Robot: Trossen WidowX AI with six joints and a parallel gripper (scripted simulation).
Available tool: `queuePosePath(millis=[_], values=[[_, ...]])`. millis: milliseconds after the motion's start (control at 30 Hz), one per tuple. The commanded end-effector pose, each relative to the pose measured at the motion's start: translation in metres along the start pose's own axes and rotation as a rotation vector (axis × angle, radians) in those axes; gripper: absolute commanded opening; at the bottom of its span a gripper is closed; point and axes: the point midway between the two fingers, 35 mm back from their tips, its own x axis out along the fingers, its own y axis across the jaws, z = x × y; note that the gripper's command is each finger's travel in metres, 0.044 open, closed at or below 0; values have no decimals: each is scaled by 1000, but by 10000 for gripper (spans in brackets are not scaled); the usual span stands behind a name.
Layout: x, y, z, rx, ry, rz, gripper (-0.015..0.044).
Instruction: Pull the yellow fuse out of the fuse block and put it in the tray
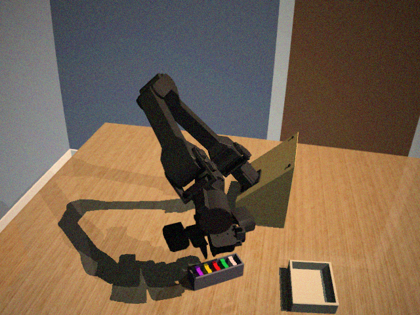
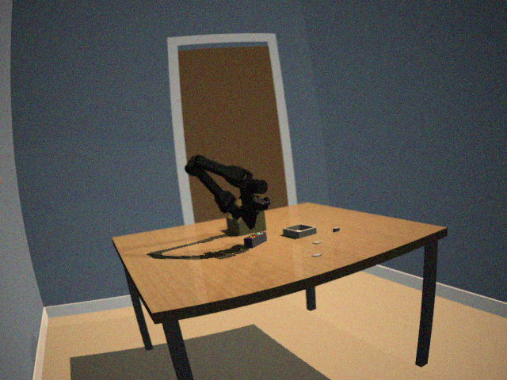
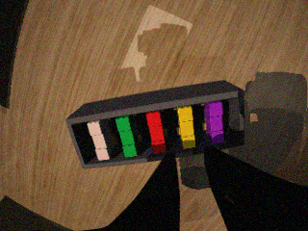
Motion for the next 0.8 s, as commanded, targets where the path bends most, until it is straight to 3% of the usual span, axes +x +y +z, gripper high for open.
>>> queuePosePath(millis=[0, 767], values=[[0, -2, 0, -31, 10, -21, 74], [19, -3, 0, -31, 10, -21, 74]])
